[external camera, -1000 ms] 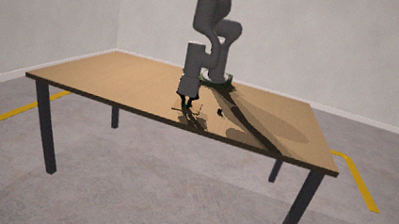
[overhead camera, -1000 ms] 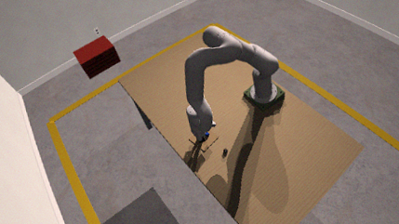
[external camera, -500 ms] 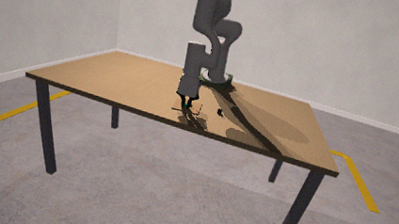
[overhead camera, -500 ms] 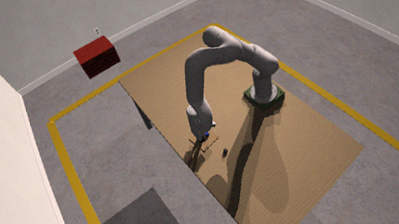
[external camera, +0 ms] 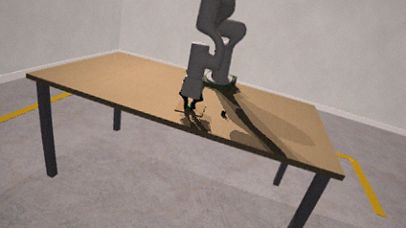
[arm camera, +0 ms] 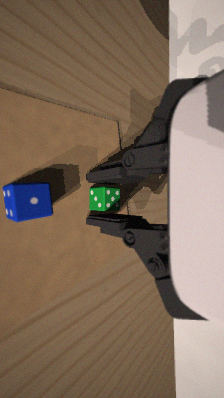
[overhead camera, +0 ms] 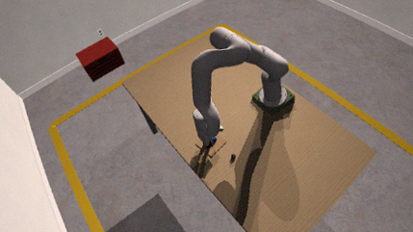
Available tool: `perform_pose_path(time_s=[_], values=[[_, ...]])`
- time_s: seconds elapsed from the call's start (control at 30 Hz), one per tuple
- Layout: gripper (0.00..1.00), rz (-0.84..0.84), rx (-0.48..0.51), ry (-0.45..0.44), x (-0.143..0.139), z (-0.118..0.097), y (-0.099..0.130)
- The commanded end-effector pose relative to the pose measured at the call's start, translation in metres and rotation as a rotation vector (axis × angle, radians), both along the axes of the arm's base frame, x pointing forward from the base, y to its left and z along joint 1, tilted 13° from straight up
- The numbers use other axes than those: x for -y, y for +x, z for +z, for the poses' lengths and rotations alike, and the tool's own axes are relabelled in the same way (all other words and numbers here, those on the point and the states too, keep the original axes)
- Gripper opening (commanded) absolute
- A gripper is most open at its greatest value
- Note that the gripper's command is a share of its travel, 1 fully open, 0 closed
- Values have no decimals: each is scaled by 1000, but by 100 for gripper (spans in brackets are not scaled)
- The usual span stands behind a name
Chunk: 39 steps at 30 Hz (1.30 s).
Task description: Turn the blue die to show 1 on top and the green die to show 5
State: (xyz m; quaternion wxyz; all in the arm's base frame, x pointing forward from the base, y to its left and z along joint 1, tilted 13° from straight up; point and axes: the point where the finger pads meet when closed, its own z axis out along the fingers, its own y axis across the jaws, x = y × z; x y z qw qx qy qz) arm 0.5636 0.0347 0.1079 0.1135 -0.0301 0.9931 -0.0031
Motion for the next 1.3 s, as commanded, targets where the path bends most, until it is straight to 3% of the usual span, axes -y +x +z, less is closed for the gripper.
perform_pose_path(time_s=[0.0, 0.53, 1.27], values=[[36, 0, 2, 0, 0, 1, 1], [36, 0, 2, 0, 0, 6, 0], [36, 0, 2, 0, 0, 87, -19]])
